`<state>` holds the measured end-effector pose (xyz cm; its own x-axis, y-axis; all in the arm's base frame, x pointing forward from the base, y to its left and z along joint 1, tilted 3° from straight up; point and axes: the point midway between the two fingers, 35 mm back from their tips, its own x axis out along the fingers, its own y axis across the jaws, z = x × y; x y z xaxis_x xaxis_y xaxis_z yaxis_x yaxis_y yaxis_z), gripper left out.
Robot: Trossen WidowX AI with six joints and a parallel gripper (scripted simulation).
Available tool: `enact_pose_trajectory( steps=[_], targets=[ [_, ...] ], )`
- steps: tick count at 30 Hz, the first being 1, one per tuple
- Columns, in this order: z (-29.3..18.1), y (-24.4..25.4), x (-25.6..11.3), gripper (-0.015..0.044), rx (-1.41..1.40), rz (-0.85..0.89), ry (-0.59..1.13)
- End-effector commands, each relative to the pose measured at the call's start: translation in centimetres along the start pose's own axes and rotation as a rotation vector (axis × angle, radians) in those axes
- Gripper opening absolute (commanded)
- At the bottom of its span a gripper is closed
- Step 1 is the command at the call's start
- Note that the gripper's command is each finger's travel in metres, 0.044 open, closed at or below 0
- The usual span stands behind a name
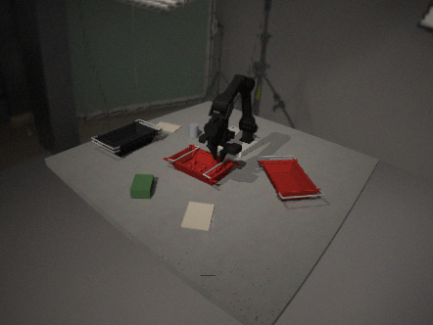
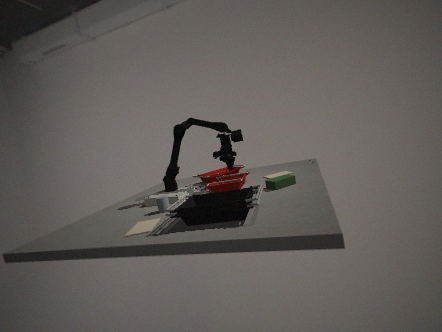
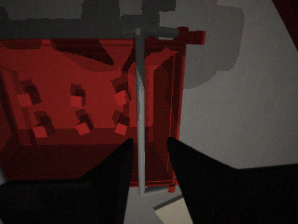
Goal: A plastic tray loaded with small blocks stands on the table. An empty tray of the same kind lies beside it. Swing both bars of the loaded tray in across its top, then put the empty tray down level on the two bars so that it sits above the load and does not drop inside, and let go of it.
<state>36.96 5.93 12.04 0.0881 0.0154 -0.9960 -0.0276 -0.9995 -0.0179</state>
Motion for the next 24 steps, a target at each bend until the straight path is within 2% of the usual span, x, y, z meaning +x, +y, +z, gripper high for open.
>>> enact_pose_trajectory(
  steps=[1, 8, 9, 24],
  targets=[
    [-0.3, 0.0, -1.8, 0.0263, 0.0, -0.001, 0.005],
    [0.2, 0.1, -8.6, 0.044, 0.0, -0.001, 0.004],
    [-0.1, -0.1, -5.3, 0.044, 0.013, 0.0, -0.002],
    [2.8, -11.0, -3.0, 0.044, 1.127, -0.011, -0.008]
  ],
)
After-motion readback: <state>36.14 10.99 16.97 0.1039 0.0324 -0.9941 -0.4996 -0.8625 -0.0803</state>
